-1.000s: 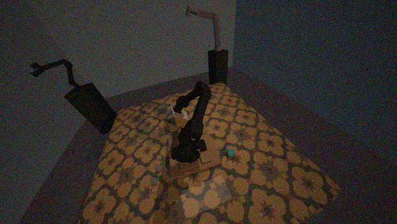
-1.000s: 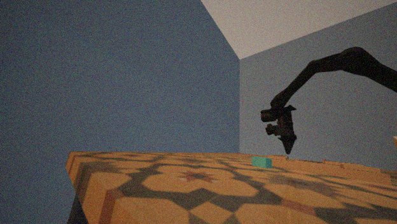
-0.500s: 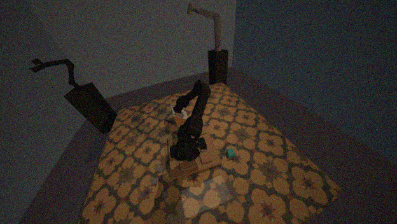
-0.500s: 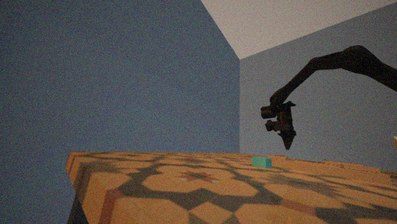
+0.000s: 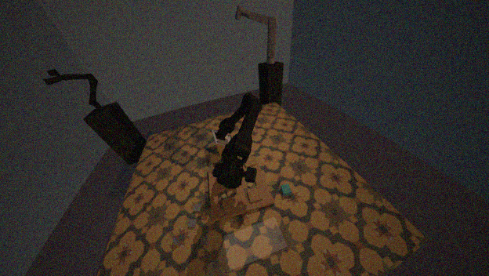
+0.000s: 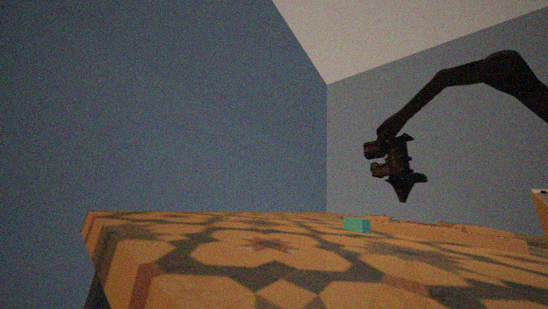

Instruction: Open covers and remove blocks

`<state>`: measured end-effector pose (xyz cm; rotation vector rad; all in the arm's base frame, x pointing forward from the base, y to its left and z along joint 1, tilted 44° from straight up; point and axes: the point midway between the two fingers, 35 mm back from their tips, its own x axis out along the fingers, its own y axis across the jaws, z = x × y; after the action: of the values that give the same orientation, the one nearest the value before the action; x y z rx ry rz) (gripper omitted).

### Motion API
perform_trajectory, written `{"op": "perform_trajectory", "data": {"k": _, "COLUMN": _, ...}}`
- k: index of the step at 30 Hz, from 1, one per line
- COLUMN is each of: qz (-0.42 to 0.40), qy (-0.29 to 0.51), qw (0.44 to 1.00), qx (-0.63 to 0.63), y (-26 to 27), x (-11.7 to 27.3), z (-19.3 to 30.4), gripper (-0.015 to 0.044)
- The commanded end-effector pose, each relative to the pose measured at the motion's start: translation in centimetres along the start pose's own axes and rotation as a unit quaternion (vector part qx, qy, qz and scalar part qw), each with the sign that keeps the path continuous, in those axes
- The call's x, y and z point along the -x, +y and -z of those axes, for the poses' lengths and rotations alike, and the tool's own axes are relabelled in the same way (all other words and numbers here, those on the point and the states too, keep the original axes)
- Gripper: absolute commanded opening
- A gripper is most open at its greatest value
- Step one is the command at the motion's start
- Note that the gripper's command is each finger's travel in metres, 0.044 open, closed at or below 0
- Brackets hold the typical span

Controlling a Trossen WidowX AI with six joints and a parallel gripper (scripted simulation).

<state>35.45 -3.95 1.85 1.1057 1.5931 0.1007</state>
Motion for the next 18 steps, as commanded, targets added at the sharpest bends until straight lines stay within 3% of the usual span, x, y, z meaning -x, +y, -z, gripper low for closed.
{"op": "perform_trajectory", "data": {"k": 1, "qz": 0.003, "qy": 0.002, "qw": 0.994, "qx": -0.113, "y": -0.6, "x": 0.2, "z": 2.0, "gripper": 0.0}}
{"op": "perform_trajectory", "data": {"k": 9, "qz": 0.004, "qy": 0.001, "qw": 0.93, "qx": -0.367, "y": -1.6, "x": 0.7, "z": 6.4, "gripper": 0.0}}
{"op": "perform_trajectory", "data": {"k": 12, "qz": 0.003, "qy": 0.002, "qw": 0.955, "qx": -0.298, "y": -1.7, "x": 0.7, "z": 6.6, "gripper": 0.0}}
{"op": "perform_trajectory", "data": {"k": 18, "qz": 0.003, "qy": 0.003, "qw": 1.0, "qx": -0.008, "y": -2.0, "x": 0.7, "z": 7.7, "gripper": 0.0}}
